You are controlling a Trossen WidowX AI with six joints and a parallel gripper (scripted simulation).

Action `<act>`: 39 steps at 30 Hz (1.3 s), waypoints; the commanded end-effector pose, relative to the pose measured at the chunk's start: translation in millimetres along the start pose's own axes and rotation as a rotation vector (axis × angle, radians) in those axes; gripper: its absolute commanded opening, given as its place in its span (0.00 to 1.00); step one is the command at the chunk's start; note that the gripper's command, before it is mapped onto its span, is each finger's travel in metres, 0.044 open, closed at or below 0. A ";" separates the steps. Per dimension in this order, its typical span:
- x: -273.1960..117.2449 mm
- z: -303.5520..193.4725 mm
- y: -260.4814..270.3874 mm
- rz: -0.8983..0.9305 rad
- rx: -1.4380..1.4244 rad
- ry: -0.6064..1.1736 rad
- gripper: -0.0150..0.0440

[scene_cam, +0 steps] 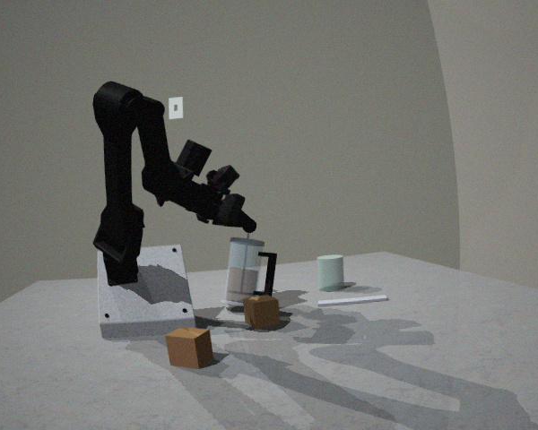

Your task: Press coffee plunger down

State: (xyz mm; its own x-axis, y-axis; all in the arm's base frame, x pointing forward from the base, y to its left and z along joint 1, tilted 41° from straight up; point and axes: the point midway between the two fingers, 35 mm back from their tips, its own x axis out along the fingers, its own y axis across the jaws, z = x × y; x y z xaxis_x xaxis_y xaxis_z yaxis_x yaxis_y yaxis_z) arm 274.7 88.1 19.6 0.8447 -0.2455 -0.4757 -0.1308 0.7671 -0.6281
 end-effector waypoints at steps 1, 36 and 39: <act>1.4 -2.8 -0.1 -0.001 -0.015 0.012 0.46; -8.8 16.6 7.3 0.030 -0.003 -0.019 1.00; -24.4 25.8 7.2 0.029 0.003 -0.003 1.00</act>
State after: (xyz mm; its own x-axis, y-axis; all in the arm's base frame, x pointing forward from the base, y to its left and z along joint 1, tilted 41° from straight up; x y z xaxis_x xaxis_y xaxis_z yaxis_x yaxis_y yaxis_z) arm 271.2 105.6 29.2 0.8420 -0.2202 -0.4925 -0.1638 0.7654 -0.6223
